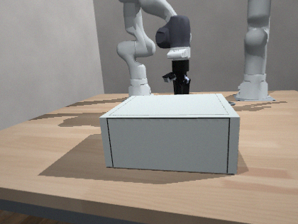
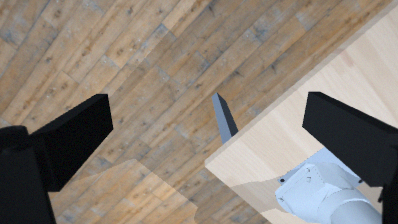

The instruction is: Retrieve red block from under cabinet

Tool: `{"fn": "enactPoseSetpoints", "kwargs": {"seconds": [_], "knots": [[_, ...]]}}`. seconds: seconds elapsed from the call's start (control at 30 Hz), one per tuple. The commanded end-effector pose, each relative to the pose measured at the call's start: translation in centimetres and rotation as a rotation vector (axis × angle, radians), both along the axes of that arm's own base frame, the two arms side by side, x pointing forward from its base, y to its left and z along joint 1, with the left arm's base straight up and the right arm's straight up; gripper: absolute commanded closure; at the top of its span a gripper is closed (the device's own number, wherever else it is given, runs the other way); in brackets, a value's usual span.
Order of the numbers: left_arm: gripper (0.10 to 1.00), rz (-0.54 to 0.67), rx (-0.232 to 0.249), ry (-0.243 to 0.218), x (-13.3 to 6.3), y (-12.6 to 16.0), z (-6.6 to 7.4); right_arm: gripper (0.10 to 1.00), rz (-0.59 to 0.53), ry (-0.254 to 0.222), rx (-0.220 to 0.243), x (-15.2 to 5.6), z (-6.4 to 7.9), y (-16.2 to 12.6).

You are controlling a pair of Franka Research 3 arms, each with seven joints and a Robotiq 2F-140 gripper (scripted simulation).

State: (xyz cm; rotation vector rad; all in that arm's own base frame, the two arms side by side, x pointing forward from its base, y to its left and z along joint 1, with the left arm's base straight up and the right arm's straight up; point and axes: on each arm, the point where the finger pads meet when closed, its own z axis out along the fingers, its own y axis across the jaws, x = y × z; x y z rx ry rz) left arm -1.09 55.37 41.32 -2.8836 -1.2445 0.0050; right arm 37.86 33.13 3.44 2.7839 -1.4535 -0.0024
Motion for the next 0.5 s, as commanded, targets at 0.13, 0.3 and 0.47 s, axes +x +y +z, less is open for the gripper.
{"fn": "enactPoseSetpoints", "kwargs": {"seconds": [0.13, 0.3, 0.47], "knots": [[0.098, 0.000, 0.000, 0.000, 0.00, 0.00, 0.01, 0.999, -0.004, -0.002, 0.000, 0.01, 0.31, 0.01], [0.098, 0.000, 0.000, 0.000, 0.00, 0.00, 0.01, 0.999, -0.004, -0.002, 0.000, 0.01, 0.33, 0.01], [0.098, 0.000, 0.000, 0.000, 0.00, 0.00, 0.01, 0.999, -0.005, -0.002, 0.000, 0.01, 0.33, 0.01]]}}
